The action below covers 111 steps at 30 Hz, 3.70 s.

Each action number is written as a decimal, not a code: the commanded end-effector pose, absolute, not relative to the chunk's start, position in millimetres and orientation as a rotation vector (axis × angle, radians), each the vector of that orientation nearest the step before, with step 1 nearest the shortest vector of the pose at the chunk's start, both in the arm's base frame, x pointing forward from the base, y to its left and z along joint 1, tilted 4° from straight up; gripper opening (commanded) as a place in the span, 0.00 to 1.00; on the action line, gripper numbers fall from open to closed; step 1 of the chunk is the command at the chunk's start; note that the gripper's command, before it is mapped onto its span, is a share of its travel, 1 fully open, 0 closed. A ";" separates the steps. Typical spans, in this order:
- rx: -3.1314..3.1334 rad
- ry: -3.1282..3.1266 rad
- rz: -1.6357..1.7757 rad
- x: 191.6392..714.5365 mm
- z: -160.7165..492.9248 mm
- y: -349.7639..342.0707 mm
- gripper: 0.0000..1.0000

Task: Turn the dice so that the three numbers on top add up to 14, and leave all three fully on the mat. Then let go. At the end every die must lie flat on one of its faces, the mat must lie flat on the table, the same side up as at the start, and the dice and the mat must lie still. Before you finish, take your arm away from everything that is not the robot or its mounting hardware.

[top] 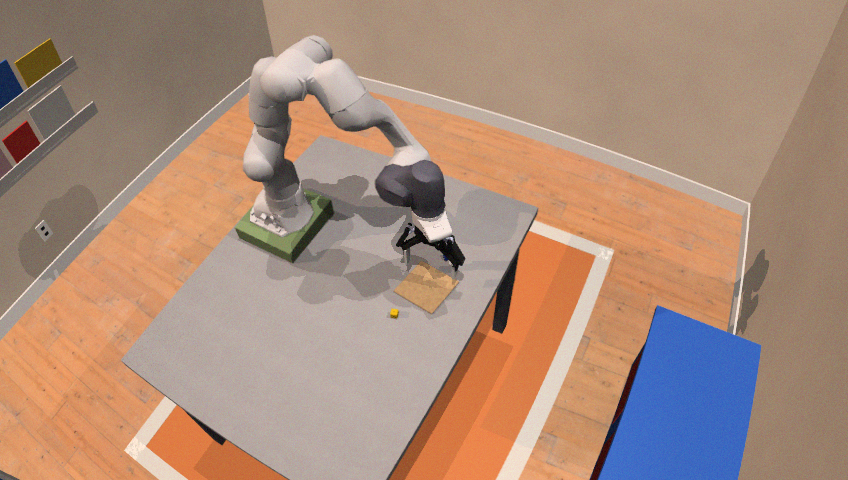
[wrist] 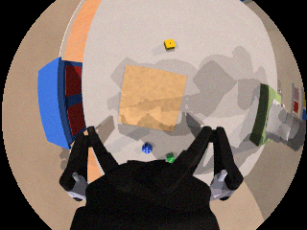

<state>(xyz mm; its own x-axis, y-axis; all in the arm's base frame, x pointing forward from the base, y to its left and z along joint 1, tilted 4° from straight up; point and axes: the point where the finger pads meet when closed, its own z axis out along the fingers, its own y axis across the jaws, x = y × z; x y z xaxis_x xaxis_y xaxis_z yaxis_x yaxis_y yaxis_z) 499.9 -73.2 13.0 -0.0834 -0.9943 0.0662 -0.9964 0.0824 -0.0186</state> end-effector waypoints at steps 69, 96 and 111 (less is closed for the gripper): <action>1.993 -2.367 0.097 513.2 4.6 25.6 1.00; 1.993 -2.367 0.097 468.6 1.8 58.9 1.00; 1.993 -2.367 0.097 468.6 1.8 58.9 1.00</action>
<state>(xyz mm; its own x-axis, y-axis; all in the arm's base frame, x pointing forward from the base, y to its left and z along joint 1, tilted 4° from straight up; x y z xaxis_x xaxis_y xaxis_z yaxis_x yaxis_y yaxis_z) 468.8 59.2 1.5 -0.1651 -0.9834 0.0751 -0.9863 0.1644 -0.0162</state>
